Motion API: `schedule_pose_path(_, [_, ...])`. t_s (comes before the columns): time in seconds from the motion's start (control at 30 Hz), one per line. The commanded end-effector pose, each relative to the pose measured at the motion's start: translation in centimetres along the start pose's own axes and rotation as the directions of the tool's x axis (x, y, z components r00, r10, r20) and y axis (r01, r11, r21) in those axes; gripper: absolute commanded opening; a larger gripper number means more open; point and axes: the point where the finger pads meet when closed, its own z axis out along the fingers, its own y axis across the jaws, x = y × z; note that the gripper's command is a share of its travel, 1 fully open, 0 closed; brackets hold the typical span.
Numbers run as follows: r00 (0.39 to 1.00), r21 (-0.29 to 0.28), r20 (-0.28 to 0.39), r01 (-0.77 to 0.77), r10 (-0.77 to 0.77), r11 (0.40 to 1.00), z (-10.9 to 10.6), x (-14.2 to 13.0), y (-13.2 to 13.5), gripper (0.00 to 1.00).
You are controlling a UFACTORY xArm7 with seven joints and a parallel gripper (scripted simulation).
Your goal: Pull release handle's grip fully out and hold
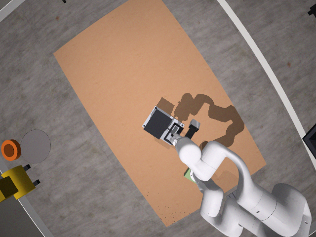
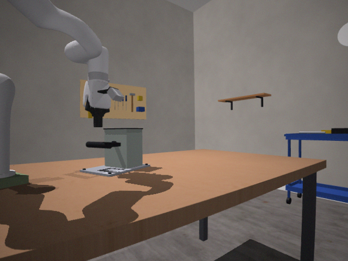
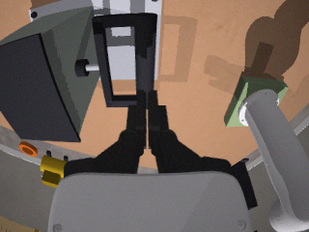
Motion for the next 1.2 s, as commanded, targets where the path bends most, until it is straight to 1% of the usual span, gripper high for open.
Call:
schedule_pose_path(0.0, [1.0,0.003,-0.001,0.0,0.0,1.0,-0.12,0.04,-0.1,0.0])
schedule_pose_path(0.27, [1.0,0.003,-0.001,0.0,0.0,1.0,-0.12,0.04,-0.1,0.0])
schedule_pose_path(0.3, [1.0,0.003,-0.001,0.0,0.0,1.0,-0.12,0.04,-0.1,0.51])
schedule_pose_path(1.17, [1.0,0.003,-0.001,0.0,0.0,1.0,-0.12,0.04,-0.1,0.51])
